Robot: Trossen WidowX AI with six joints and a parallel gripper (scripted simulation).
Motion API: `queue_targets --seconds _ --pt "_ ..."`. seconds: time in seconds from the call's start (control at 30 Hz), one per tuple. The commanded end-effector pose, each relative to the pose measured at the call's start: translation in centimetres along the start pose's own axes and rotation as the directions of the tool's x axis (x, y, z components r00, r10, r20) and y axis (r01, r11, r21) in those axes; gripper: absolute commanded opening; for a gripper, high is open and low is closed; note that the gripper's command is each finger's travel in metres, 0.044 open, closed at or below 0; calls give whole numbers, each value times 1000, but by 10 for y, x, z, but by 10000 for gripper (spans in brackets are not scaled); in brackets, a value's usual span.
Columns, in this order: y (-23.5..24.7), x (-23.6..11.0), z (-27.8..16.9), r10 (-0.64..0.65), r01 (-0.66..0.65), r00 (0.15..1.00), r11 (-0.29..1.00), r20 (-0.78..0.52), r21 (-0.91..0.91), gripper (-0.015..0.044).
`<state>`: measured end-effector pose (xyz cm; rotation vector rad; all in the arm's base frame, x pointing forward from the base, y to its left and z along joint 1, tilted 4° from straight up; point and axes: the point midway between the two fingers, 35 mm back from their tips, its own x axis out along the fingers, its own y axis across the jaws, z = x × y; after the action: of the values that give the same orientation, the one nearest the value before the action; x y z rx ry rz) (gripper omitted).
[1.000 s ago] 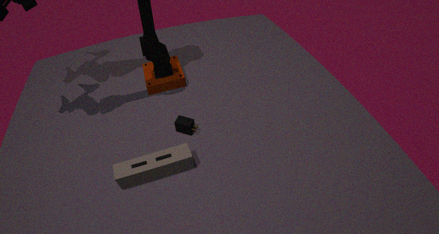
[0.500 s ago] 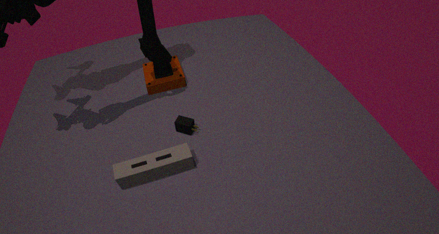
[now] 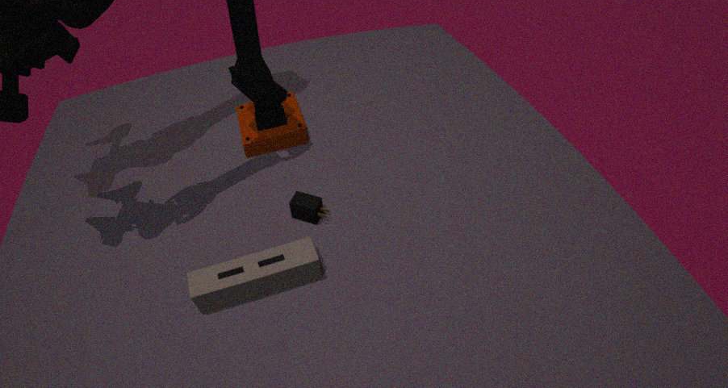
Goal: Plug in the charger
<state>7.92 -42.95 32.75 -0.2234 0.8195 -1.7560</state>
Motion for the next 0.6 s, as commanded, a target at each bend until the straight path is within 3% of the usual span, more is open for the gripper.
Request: queue_targets --seconds 0.0,0.57 --pt "26 -11 0 79 -78 997 995 10 -63 440" --pt "121 -71 -6 373 -349 928 885 18 -309 440"
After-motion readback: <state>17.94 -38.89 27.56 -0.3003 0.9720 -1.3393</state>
